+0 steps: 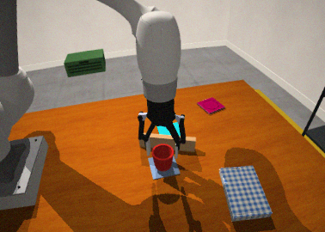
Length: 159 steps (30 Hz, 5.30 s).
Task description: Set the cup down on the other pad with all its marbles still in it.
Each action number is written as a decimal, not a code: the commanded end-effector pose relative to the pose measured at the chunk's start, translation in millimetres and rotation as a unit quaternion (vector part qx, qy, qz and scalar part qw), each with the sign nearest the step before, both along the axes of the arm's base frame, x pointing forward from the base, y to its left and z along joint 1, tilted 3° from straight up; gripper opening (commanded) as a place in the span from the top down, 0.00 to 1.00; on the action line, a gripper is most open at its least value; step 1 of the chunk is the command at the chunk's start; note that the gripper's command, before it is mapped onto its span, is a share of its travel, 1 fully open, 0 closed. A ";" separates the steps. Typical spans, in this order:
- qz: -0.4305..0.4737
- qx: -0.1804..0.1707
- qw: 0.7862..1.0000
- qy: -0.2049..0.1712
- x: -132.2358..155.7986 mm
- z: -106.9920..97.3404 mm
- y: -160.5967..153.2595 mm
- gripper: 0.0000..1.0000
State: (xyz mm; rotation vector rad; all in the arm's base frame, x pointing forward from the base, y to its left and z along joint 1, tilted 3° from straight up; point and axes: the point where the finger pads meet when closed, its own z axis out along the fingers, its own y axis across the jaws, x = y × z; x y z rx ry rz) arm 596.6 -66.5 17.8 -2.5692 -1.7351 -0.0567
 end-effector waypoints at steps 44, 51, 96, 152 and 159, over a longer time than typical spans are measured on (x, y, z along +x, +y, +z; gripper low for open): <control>0.000 0.000 1.000 0.000 0.9 -47.1 2.2 0.42; 0.000 0.000 1.000 0.000 0.9 -47.1 2.2 0.43; 0.000 0.000 1.000 0.000 0.9 -47.1 2.2 0.48; 0.000 0.000 1.000 0.000 0.9 -44.6 2.0 0.51; 0.000 0.000 1.000 0.000 0.8 -38.0 1.7 0.51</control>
